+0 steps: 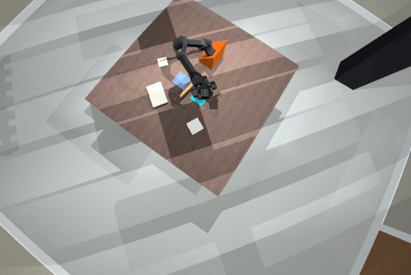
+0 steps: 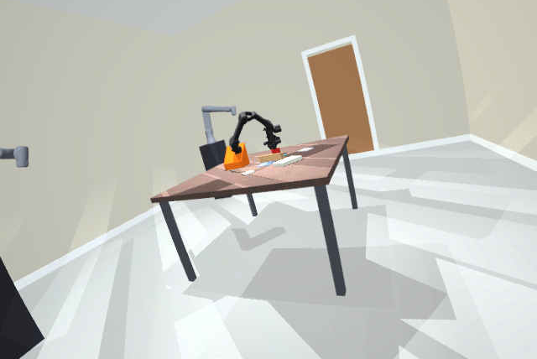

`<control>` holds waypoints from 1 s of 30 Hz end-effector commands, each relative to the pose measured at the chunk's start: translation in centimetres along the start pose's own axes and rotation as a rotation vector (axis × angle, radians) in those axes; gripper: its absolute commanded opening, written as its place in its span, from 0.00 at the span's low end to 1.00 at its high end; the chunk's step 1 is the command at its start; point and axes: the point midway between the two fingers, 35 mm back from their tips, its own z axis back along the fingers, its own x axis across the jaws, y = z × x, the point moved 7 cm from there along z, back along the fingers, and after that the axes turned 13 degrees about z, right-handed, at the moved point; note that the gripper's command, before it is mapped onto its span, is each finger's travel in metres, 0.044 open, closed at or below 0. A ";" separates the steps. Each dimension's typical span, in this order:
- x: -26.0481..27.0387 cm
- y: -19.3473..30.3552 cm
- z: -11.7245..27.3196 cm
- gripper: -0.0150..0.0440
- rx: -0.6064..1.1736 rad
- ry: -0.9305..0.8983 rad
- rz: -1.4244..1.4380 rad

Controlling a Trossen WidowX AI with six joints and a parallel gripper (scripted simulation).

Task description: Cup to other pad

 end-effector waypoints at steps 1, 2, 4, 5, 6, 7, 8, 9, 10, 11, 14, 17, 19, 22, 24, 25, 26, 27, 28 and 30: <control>0.0 0.0 0.2 0.47 0.000 -0.001 -0.001; 0.0 0.0 0.3 0.47 0.000 -0.001 0.000; 0.0 0.0 0.6 0.47 0.000 -0.001 0.000; 0.0 0.0 0.8 0.47 0.000 -0.001 0.000; -0.1 -0.1 0.9 0.47 0.000 -0.001 0.001; -0.1 -0.1 1.1 0.47 0.000 -0.001 0.001; -0.1 -0.1 1.3 0.47 0.000 -0.001 0.001; -0.1 -0.1 1.4 0.47 0.000 -0.001 0.002; -0.1 -0.1 1.6 0.47 0.000 -0.001 0.002; -0.1 -0.1 1.8 0.47 0.000 -0.001 0.002; -0.1 -0.1 2.3 0.47 0.000 -0.001 0.003; -0.1 -0.2 2.8 0.47 0.000 -0.001 0.004; -0.1 -0.2 3.1 0.47 0.001 -0.001 0.005; -0.1 -0.2 3.6 0.47 0.001 -0.001 0.006; -0.1 -0.2 4.0 0.47 0.001 0.000 0.006; -0.1 -0.2 4.2 0.47 0.002 0.000 0.007; -0.1 -0.2 4.3 0.47 0.002 0.000 0.007; -0.1 -0.2 4.5 0.47 0.002 0.000 0.007; 0.0 -0.2 4.7 0.47 0.002 0.000 0.007; 0.0 -0.2 4.9 0.47 0.003 0.000 0.008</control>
